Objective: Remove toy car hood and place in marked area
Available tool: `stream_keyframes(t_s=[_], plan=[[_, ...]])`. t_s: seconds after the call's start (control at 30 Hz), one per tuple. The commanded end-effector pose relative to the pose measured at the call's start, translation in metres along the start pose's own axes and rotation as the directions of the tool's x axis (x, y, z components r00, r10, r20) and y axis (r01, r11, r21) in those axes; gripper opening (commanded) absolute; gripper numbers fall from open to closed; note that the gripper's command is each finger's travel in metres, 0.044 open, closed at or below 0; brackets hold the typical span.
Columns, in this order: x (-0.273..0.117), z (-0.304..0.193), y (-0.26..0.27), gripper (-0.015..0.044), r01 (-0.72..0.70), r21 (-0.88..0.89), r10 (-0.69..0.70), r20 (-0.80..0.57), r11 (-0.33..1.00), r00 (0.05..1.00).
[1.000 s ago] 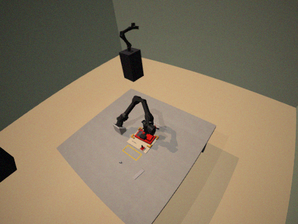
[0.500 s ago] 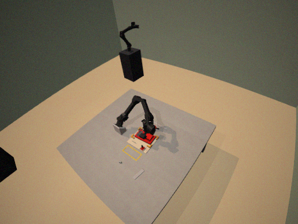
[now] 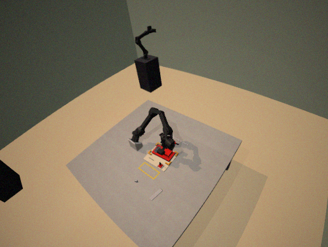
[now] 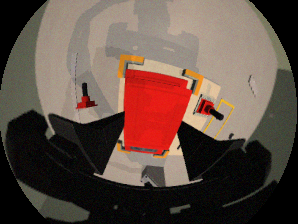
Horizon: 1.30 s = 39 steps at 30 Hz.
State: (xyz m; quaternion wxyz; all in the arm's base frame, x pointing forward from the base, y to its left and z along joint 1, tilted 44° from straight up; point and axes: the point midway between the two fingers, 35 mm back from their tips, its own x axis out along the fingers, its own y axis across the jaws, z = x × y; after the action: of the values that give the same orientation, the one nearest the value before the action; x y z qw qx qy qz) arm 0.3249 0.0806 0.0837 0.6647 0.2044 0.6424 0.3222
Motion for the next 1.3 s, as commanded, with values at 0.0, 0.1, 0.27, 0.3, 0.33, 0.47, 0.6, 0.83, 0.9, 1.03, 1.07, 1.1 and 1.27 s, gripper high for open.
stream_keyframes(t_s=[0.0,0.1,0.27,0.3,0.33,0.47,0.6,0.83,0.9,1.03,1.07,1.1,1.27], plan=[[-0.007,0.002,-0.001,0.0000,0.007,-0.005,-0.007,0.006,1.000,1.000],[-0.017,0.002,-0.001,0.0000,0.008,-0.005,-0.008,0.005,1.000,1.000],[-0.038,0.002,-0.001,0.0000,0.008,-0.005,-0.008,0.005,1.000,1.000],[-0.042,0.001,-0.001,0.0000,0.008,-0.005,-0.008,0.005,1.000,1.000],[-0.045,0.001,-0.001,0.0000,0.008,-0.005,-0.008,0.005,1.000,1.000],[-0.040,0.001,-0.002,0.0000,0.003,0.000,-0.003,0.005,1.000,1.000],[-0.042,0.003,-0.022,0.0000,0.012,0.001,-0.012,0.006,1.000,1.000],[-0.046,0.002,-0.066,0.0000,0.028,0.024,-0.028,0.015,0.999,0.999],[-0.047,0.000,-0.077,0.0000,0.032,0.033,-0.032,0.019,0.999,0.999],[-0.049,-0.003,-0.097,0.0000,0.036,0.041,-0.037,0.021,0.998,0.999],[-0.049,-0.004,-0.102,0.0000,0.037,0.043,-0.038,0.021,0.998,0.999],[-0.049,-0.004,-0.107,0.0000,0.038,0.043,-0.039,0.021,0.998,0.999],[-0.051,-0.012,-0.135,0.0000,0.039,0.033,-0.039,0.016,0.999,0.999]])
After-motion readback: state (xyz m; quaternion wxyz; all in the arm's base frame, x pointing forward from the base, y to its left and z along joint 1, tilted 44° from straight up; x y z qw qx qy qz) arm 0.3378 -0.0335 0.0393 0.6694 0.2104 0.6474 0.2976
